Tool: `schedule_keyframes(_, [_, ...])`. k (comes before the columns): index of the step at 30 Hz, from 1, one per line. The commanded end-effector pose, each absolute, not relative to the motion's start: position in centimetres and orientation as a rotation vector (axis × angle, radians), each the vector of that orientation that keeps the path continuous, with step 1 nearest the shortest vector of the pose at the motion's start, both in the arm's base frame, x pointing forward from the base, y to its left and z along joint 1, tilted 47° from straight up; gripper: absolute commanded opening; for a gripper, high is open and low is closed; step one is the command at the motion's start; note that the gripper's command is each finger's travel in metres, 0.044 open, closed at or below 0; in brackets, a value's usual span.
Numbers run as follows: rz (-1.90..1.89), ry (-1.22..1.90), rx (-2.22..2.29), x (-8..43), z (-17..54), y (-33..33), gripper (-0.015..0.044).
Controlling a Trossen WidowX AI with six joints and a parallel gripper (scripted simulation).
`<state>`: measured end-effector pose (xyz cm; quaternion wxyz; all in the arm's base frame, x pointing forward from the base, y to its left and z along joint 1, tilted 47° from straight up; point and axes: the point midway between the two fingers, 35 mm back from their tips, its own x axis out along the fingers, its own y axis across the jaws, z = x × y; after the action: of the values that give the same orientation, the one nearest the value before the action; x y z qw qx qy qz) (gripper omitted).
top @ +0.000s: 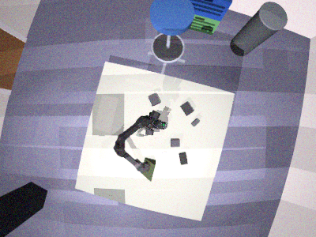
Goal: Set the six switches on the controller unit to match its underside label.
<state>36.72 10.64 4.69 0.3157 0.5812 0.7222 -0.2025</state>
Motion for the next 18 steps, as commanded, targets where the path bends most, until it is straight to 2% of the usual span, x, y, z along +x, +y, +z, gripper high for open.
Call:
schedule_keyframes(1, [-0.538,1.905,1.538,36.54,4.39,10.86,0.0414])
schedule_keyframes(4, [-0.538,1.905,1.538,36.54,4.39,10.86,0.0335])
schedule_keyframes(18, [-0.538,1.905,1.538,36.54,4.39,10.86,0.0242])
